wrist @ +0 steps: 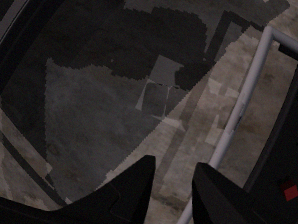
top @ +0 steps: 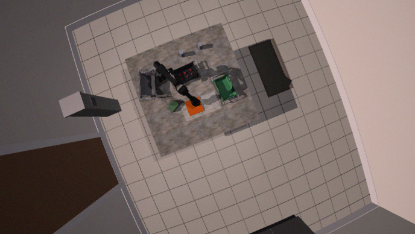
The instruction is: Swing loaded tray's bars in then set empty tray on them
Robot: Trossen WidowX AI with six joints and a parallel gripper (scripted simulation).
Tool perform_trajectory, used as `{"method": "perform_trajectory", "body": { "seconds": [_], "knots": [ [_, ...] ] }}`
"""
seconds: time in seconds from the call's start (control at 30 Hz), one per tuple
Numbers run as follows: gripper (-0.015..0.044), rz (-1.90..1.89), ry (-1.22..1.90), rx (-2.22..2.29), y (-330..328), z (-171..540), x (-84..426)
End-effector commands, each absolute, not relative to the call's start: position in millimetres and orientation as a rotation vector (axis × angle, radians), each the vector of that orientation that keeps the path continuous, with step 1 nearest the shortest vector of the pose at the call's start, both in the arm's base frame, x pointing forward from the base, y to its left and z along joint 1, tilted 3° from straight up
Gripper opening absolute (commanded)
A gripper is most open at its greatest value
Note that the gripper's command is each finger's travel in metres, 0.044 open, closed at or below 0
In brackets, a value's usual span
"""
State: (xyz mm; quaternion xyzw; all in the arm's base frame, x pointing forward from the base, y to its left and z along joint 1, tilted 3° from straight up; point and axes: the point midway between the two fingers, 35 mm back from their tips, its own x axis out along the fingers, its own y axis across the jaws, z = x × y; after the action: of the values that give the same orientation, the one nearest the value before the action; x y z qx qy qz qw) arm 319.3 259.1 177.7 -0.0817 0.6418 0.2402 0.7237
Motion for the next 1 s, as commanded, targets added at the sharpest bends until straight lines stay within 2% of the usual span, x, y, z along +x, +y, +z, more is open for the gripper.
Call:
{"method": "perform_trajectory", "body": {
  "seconds": [0.0, 0.33, 0.97],
  "knots": [
    [0.0084, 0.254, 1.558, -0.154, 235.3, 131.6, 326.0],
    [0.0084, 0.241, 1.563, -0.153, 234.6, 126.3, 326.5],
    [0.0084, 0.241, 1.564, -0.153, 237.5, 69.7, 325.6]
  ]
}}
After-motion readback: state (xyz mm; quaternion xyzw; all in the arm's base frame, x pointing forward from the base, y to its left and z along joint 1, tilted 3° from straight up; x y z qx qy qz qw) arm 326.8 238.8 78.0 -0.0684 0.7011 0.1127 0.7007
